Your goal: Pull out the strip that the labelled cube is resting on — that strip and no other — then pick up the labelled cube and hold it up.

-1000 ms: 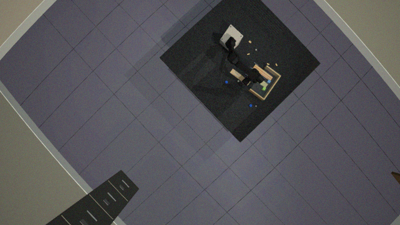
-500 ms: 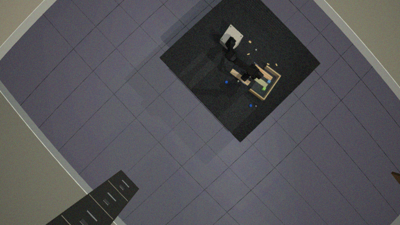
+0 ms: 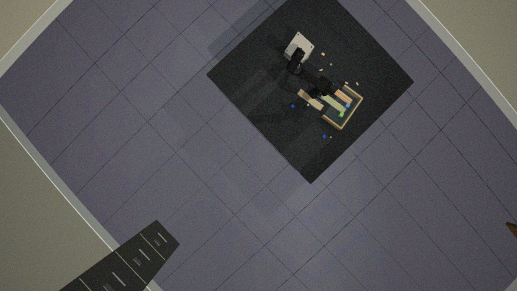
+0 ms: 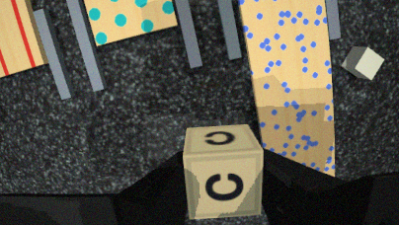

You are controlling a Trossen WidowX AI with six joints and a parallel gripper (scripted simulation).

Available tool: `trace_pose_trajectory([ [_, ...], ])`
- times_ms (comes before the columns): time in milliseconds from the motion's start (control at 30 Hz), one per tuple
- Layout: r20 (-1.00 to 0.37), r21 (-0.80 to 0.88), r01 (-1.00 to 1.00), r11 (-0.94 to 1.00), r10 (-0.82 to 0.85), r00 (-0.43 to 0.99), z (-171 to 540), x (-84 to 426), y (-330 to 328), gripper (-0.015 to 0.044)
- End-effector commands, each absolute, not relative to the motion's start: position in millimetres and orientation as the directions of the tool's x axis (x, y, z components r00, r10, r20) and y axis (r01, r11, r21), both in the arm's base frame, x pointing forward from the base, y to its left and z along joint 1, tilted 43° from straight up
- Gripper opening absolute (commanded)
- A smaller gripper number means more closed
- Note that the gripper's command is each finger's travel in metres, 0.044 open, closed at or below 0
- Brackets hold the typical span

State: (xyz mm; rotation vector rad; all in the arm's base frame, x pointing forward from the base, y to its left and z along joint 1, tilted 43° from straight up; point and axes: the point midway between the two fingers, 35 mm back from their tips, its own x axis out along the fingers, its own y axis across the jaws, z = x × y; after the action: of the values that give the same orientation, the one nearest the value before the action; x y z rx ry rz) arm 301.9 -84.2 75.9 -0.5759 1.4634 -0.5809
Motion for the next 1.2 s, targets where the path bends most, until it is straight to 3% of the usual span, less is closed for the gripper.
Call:
trace_pose_trajectory([
  [0, -0.735, -0.678, 0.013, 0.735, -0.678, 0.024, 70.6, 286.3, -81.5, 0.0000],
  [1167, -0.736, -0.676, 0.013, 0.736, -0.677, 0.023, 96.0, 283.0, -56.5, 0.0000],
])
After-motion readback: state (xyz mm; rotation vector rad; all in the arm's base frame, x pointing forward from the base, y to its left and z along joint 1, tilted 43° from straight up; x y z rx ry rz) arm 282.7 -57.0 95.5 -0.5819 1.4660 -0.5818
